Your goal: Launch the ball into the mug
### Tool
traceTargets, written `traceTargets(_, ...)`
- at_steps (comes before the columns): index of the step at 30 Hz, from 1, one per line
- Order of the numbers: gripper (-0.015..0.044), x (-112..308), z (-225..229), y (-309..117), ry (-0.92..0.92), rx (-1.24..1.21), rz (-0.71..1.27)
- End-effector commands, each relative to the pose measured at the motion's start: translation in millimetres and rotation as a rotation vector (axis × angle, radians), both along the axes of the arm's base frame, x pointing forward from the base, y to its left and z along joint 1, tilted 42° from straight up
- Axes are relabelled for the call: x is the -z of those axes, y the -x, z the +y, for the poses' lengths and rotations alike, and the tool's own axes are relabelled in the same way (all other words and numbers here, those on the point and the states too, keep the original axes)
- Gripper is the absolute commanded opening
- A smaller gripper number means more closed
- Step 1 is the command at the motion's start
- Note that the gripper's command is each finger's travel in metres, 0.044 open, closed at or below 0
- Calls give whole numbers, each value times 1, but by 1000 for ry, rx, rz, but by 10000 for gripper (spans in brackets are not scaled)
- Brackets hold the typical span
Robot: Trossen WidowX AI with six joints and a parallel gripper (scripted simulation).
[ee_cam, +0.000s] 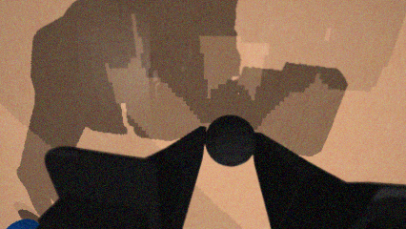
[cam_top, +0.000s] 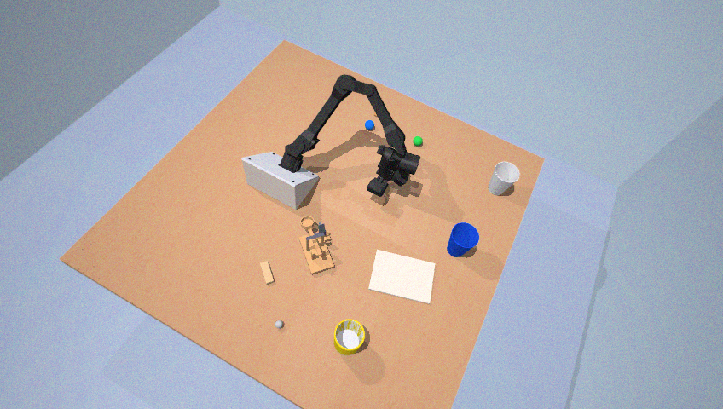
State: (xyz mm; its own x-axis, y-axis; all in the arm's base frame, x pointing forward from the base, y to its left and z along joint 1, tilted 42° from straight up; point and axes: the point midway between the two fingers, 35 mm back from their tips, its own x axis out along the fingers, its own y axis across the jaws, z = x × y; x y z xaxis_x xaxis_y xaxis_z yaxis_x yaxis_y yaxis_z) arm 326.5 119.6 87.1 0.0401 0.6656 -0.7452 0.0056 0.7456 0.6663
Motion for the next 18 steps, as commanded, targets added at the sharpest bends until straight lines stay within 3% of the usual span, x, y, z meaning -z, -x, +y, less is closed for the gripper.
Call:
traceTargets(1,4,-3,-3,-1,-8,5,-14)
traceTargets(18,0,-63,-61,-2,2,7,-20)
